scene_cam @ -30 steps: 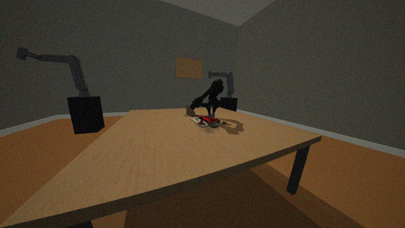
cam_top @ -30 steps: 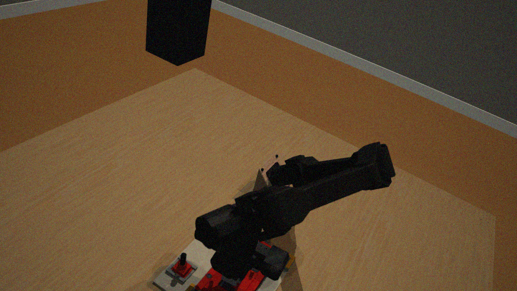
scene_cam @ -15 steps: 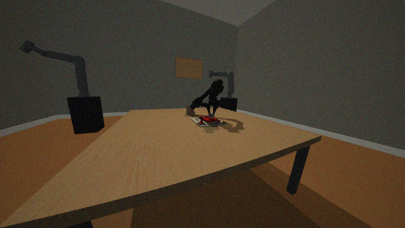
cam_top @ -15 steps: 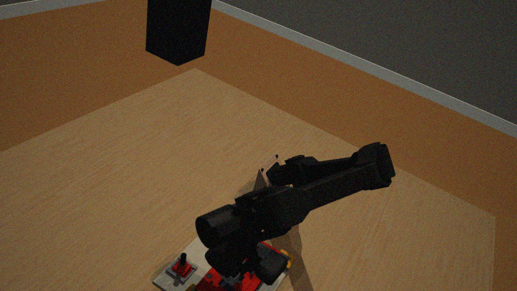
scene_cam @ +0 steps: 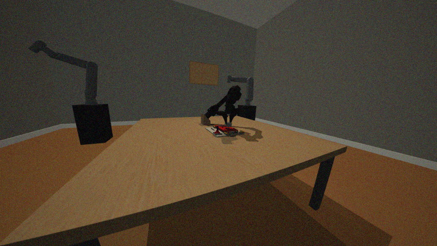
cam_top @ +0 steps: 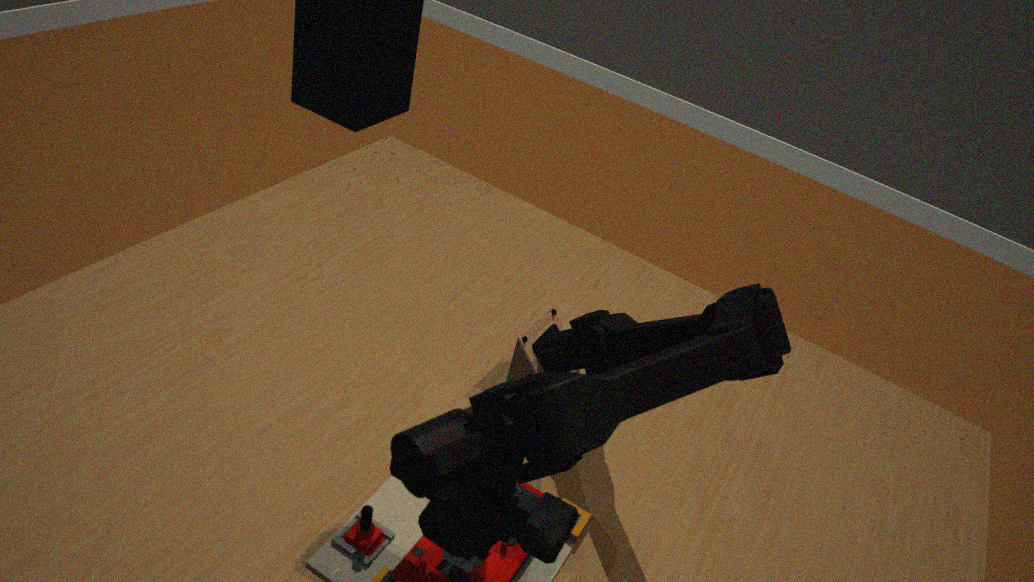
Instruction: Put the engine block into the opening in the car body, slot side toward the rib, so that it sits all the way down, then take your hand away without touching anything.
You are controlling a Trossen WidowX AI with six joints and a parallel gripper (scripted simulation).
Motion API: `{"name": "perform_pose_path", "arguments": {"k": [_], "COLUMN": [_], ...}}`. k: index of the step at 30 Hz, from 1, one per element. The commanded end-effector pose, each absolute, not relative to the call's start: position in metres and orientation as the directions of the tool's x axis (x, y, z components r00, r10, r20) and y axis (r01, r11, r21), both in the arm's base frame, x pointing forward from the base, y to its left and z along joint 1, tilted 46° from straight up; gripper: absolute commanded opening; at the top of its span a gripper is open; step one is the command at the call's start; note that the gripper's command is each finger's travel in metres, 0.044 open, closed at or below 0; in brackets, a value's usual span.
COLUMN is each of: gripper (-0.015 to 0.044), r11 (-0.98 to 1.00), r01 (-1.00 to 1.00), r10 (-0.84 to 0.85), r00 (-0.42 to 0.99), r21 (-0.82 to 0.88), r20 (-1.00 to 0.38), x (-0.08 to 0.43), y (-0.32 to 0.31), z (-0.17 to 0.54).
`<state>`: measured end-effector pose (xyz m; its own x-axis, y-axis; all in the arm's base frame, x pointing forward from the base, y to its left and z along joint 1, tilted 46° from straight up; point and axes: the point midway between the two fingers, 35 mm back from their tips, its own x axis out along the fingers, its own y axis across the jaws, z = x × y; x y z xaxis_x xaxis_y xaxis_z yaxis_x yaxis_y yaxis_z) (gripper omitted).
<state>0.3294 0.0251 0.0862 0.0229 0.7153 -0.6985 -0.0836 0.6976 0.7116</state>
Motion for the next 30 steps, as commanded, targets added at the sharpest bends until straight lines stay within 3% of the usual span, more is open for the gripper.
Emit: {"name": "perform_pose_path", "arguments": {"k": [1, 18, 30], "gripper": [0.0159, 0.0159, 0.0159], "r11": [0.689, 0.693, 0.696], "r01": [-0.181, 0.081, -0.085], "r10": [0.717, 0.717, 0.717], "r00": [0.028, 0.028, 0.028], "r21": [0.702, 0.716, 0.713], "r20": [-0.697, -0.697, -0.697], "x": [0.3304, 0.3304, 0.3306], "y": [0.025, 0.0263, 0.0279], "z": [0.0884, 0.087, 0.0854]}}
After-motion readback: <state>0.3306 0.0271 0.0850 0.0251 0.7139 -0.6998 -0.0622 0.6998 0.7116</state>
